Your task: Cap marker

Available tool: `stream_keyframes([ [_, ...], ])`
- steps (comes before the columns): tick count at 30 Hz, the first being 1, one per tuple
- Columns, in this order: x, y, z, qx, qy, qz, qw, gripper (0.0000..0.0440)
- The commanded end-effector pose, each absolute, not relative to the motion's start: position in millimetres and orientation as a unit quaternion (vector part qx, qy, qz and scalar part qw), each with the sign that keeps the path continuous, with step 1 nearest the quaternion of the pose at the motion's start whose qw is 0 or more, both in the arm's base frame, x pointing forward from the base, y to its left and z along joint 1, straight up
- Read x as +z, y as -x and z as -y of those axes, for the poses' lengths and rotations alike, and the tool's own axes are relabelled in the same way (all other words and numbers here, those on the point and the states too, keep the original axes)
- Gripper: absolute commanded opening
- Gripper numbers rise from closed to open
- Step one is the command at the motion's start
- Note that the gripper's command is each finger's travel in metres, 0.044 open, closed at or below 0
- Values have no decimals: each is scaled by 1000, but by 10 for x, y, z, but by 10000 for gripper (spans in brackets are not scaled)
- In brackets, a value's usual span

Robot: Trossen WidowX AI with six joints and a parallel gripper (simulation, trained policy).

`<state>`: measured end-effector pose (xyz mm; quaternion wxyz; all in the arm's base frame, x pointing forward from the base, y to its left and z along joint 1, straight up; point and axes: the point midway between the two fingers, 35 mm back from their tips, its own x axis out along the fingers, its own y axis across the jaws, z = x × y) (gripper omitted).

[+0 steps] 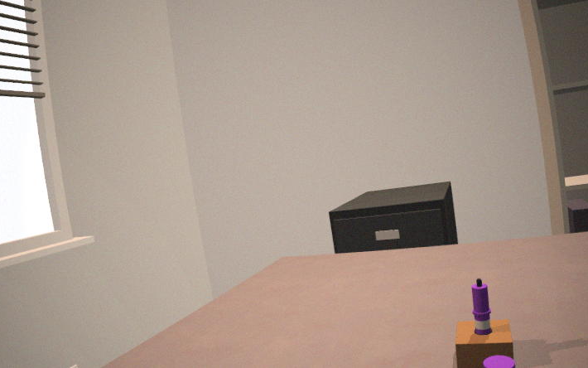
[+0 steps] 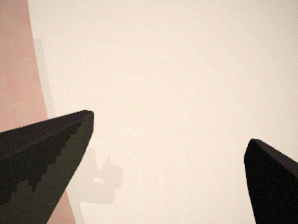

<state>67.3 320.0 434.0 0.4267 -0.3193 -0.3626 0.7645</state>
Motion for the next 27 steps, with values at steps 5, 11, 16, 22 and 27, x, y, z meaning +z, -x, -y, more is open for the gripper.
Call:
stream_keyframes([
  [5, 4147, -821, -3177, 770, 335, 326, 435, 330],
  [11, 4008, -949, -3133, 771, 348, 298, 443, 330],
  [16, 3891, -1062, -3086, 770, 360, 274, 450, 329],
  [22, 3750, -1200, -3019, 769, 374, 245, 458, 329],
  [27, 3633, -1315, -2955, 767, 385, 220, 464, 329],
])
